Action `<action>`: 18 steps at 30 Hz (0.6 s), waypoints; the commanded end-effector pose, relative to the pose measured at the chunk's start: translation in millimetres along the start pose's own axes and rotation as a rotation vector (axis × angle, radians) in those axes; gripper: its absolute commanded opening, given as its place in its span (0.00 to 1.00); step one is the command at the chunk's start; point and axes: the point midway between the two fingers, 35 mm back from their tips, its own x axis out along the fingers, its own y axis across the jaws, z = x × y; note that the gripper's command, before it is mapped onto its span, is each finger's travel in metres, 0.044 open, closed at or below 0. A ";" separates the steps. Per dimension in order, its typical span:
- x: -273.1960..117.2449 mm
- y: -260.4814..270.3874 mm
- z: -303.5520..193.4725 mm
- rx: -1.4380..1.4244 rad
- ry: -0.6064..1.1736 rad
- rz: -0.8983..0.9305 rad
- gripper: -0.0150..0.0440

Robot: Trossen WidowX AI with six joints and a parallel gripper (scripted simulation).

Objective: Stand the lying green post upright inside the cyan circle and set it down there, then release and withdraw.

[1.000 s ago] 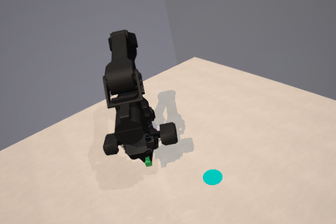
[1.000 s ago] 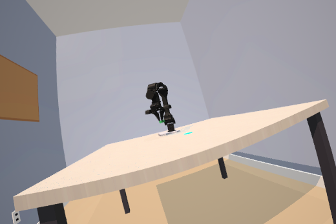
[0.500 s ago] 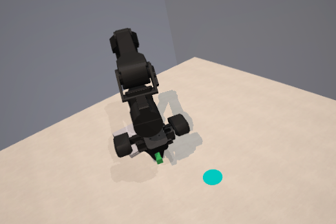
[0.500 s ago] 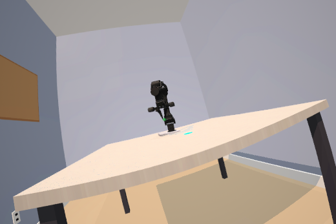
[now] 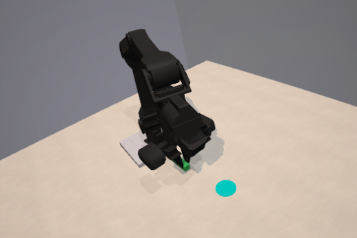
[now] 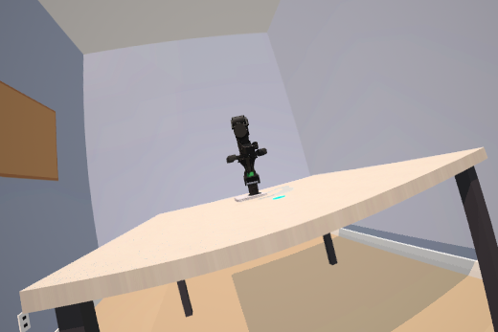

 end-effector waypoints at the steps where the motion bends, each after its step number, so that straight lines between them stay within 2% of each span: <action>1: 0.1 9.2 7.4 -0.091 0.007 0.002 0.29; 18: -5.6 50.8 29.3 -0.455 0.006 0.006 0.29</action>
